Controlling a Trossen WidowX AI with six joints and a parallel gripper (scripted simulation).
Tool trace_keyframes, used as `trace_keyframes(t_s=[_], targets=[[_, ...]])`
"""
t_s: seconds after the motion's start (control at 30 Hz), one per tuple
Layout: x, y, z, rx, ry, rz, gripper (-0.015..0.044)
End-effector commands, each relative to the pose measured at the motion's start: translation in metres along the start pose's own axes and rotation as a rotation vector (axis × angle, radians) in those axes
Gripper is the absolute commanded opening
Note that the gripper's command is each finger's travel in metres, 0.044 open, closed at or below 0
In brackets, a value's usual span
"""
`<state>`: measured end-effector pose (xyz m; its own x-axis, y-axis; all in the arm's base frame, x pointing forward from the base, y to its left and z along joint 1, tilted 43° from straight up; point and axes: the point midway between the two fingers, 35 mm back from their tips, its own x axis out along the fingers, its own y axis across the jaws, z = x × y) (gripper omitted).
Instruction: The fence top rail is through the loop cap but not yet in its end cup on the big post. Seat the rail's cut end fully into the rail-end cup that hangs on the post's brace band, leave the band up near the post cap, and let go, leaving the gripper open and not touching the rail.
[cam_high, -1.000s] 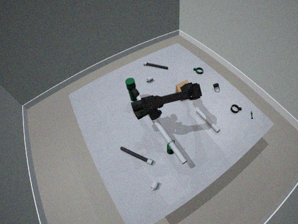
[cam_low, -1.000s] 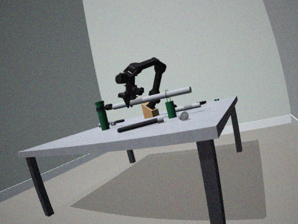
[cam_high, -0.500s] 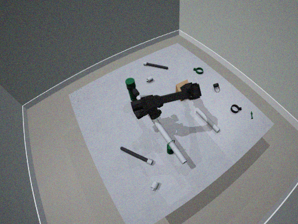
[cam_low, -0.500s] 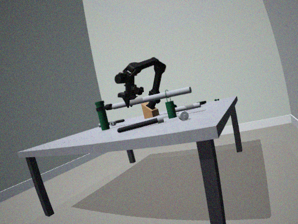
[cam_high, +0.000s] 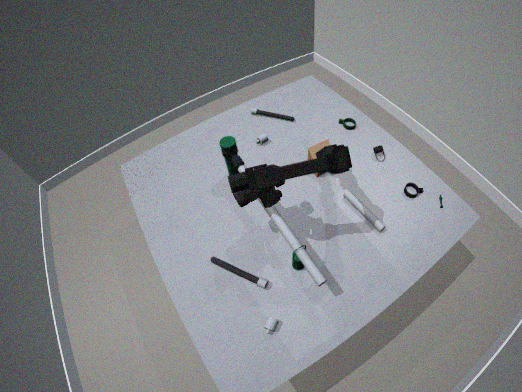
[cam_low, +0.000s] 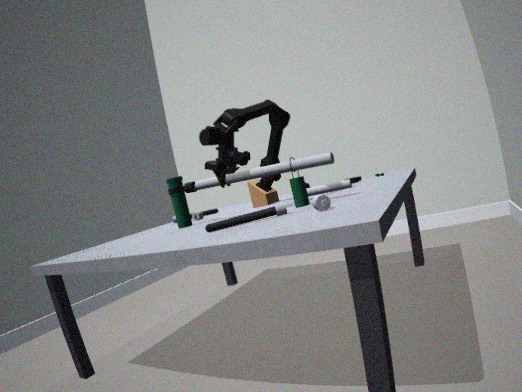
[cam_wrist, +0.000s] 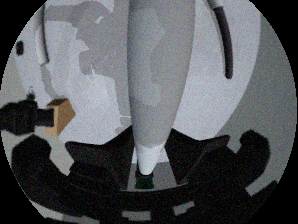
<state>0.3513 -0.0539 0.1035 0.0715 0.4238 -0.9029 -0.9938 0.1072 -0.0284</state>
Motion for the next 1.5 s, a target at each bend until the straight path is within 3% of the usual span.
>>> trace_keyframes(t_s=[0.0,1.47], targets=[[-0.003,0.000,-0.009,0.005,0.012,-0.008,0.0000],[0.006,0.001,-0.020,0.000,0.002,0.000,0.0000]])
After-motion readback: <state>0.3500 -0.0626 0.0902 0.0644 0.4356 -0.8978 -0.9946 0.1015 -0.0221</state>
